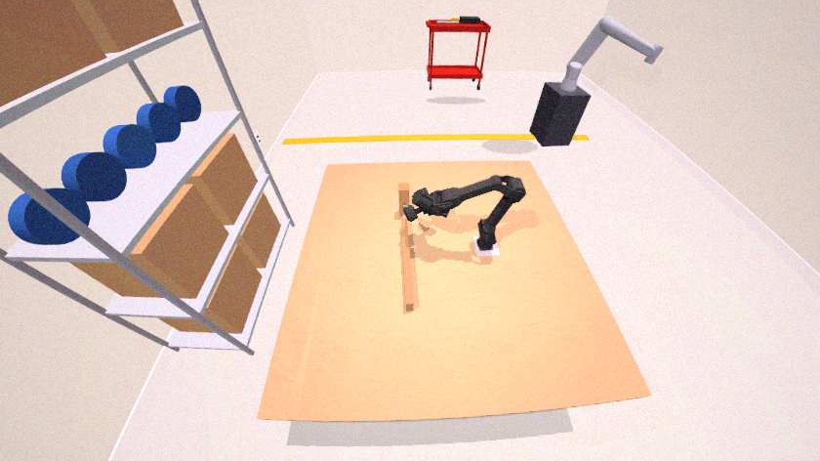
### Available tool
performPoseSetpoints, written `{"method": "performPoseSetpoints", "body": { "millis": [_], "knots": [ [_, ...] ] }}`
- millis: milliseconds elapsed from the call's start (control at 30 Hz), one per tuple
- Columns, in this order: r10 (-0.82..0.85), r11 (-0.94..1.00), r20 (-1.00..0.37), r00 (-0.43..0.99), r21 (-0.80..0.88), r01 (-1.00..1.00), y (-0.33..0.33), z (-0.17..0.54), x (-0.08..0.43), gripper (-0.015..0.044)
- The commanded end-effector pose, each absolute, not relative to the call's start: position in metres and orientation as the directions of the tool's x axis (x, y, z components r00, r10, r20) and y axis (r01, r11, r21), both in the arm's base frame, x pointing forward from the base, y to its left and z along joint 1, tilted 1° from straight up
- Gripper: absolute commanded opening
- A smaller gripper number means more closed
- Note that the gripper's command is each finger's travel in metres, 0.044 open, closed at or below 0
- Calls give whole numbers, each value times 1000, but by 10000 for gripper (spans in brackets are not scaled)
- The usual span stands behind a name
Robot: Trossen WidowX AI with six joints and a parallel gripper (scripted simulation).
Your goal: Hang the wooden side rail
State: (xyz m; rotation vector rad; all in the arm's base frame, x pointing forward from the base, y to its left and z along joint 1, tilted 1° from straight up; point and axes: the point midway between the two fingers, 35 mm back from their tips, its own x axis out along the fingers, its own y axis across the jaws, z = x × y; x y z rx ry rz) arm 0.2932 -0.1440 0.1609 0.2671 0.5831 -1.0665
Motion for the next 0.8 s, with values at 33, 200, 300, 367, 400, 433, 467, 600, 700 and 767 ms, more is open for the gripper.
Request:
{"method": "performPoseSetpoints", "body": {
  "millis": [33, 200, 300, 367, 400, 433, 467, 600, 700, 767],
  "knots": [
    [-708, 569, -615, 348, -205, 796, -141, 162, 303, 440],
    [-619, 751, -712, 331, -413, 515, -133, 162, 320, 440],
    [-561, 824, -766, 313, -481, 300, -128, 162, 329, 440],
    [-520, 853, -800, 298, -500, 147, -124, 162, 335, 440],
    [-499, 862, -816, 290, -503, 68, -122, 162, 337, 440],
    [-478, 865, -832, 281, -501, -10, -120, 162, 340, 440],
    [-457, 865, -847, 272, -494, -89, -118, 162, 342, 440],
    [-367, 814, -901, 230, -431, -389, -109, 163, 349, 440],
    [-296, 728, -935, 195, -353, -588, -102, 164, 354, 440],
    [-248, 649, -954, 169, -294, -702, -98, 165, 357, 440]
  ]
}}
